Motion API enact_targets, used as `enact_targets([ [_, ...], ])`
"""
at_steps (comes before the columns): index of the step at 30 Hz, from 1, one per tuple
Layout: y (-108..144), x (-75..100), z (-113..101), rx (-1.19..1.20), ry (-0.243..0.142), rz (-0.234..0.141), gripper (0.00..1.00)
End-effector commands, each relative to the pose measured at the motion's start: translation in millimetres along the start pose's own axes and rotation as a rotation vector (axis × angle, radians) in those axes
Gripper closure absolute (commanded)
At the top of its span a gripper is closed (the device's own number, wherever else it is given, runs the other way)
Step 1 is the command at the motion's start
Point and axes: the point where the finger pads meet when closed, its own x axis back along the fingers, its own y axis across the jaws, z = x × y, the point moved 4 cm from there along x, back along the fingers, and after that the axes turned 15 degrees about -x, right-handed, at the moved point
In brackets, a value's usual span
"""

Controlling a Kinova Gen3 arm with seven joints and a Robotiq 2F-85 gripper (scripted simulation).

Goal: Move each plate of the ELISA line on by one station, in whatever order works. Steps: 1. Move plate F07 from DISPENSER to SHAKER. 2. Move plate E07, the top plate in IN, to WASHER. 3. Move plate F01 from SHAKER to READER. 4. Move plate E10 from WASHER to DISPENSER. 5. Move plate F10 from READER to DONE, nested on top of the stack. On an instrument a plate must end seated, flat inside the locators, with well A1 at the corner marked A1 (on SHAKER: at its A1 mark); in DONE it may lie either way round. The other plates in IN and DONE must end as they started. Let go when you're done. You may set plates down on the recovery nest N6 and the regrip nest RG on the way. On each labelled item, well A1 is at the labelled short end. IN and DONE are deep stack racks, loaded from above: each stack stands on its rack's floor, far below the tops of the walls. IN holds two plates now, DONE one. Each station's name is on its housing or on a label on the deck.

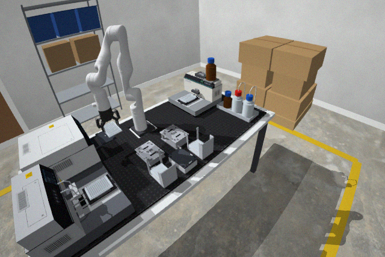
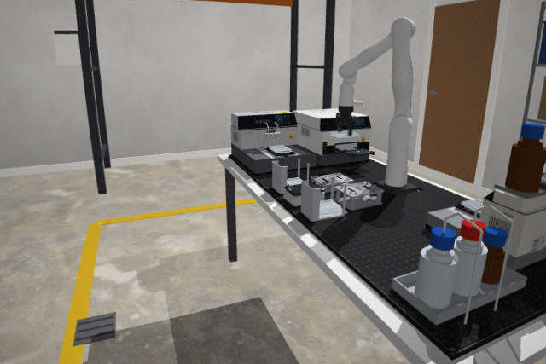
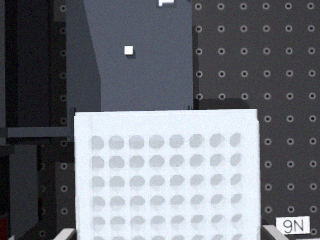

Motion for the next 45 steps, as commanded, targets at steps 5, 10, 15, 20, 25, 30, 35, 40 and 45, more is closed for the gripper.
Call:
enact_targets([
  [5, -12.0, 0.4, 21.5, -0.002, -0.002, 0.000, 0.06],
  [10, -16.8, 0.4, 30.3, -0.002, -0.002, 0.000, 0.06],
  [15, -24.6, 0.4, 45.0, -0.002, -0.002, 0.000, 0.06],
  [20, -31.9, 0.4, 58.6, -0.004, -0.002, 0.000, 0.06],
  [25, -36.6, 0.4, 67.4, -0.004, -0.002, 0.000, 0.06],
  [30, -44.4, 0.3, 82.1, -0.004, -0.002, 0.000, 0.06],
  [35, -52.3, 0.3, 96.8, -0.004, -0.001, 0.001, 0.06],
  [40, -56.4, 0.3, 104.5, -0.004, -0.001, 0.001, 0.06],
  [45, -56.4, 0.3, 104.5, -0.004, -0.001, 0.001, 0.06],
])
